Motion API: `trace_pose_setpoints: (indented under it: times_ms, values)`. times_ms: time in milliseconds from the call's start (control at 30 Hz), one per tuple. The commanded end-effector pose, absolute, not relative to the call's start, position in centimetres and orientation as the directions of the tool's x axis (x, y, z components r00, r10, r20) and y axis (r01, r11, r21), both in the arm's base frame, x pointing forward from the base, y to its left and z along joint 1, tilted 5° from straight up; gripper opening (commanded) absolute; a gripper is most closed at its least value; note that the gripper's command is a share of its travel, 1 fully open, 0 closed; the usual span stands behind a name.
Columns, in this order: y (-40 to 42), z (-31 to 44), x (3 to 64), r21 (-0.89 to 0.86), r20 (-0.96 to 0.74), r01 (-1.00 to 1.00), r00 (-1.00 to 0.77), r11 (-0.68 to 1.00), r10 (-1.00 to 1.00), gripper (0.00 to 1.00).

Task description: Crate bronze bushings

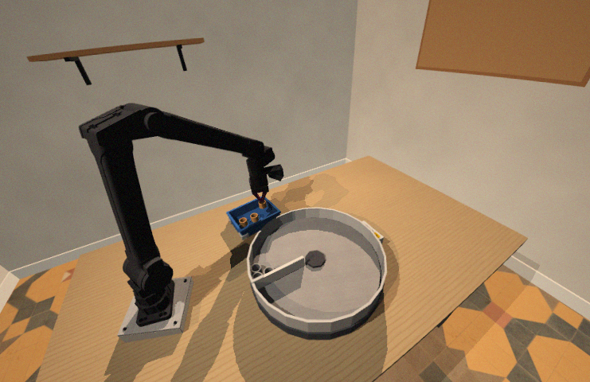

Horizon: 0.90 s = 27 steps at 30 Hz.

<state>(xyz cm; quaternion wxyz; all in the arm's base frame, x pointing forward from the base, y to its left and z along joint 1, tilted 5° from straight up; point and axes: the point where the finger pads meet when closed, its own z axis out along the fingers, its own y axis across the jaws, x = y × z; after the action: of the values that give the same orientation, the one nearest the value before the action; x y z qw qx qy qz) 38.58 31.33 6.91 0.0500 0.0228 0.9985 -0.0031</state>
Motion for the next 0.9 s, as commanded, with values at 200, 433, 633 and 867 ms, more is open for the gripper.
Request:
trace_pose_setpoints:
  times_ms: [200,433,633,867]
  values:
    - [30.9,7.9,39.0,0.012,-0.123,0.043,-0.991,0.999,0.044,0.00]
    - [30.9,7.7,39.0,0.012,-0.123,0.043,-0.991,0.999,0.044,0.00]
    - [30.7,6.0,39.0,-0.006,-0.103,0.045,-0.994,0.999,0.044,0.00]
    - [30.7,5.3,39.1,-0.006,-0.103,0.045,-0.994,0.999,0.044,0.00]
